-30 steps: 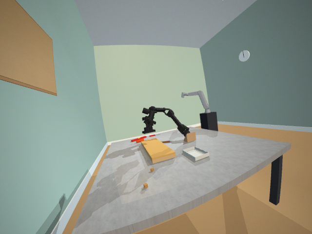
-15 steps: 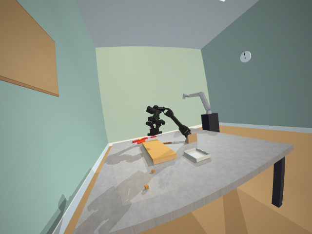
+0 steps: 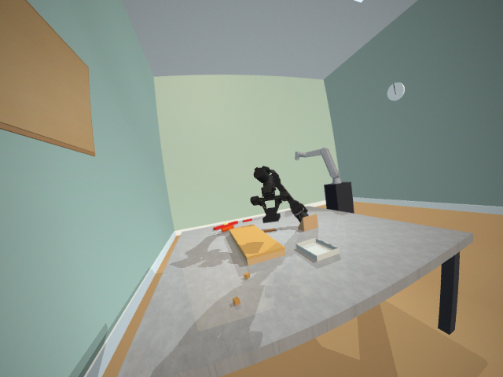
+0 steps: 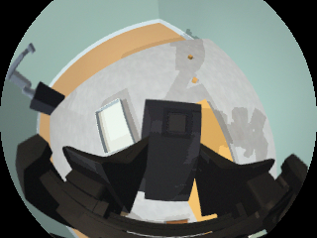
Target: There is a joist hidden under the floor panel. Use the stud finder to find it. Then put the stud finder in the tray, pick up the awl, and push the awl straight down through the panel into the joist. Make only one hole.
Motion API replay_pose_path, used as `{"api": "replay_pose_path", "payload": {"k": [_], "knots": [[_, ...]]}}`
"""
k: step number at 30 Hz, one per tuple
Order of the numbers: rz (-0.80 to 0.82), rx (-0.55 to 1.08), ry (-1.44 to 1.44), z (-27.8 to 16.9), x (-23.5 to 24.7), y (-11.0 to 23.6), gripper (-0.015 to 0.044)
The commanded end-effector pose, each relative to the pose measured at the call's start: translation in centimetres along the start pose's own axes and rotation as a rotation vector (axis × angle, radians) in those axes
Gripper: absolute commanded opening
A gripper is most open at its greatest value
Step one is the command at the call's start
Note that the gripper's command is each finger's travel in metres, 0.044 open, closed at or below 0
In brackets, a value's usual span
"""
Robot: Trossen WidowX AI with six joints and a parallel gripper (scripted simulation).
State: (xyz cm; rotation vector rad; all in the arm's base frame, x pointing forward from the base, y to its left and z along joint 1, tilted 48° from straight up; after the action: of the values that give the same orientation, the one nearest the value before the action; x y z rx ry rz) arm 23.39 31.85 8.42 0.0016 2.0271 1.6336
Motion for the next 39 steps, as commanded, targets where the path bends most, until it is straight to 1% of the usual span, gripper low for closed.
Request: {"api": "replay_pose_path", "payload": {"k": [1, 9, 17, 24, 39], "knots": [[0.052, 0.014, 0.106, 0.8, 3.9, -1.5, 0.0000], [0.140, 0.056, 0.293, 1.1, 11.0, -4.4, 0.0000], [0.211, 0.107, 0.457, 0.0, 17.2, -7.1, 0.0000], [0.213, 0.109, 0.460, -0.2, 17.3, -7.4, 0.0000], [0.212, 0.109, 0.460, -1.3, 17.0, -10.0, 0.0000]]}}
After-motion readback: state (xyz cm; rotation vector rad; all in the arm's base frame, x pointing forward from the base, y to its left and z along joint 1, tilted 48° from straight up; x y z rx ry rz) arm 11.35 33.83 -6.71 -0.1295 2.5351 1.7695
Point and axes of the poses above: the point midway between the two fingers, 35 mm back from their tips, its own y axis back along the fingers, its own x axis across the jaws, z = x × y, the point moved 10 cm from there along y, back along the fingers, and after that the axes turned 6 degrees about -y, right-handed, at the moved point
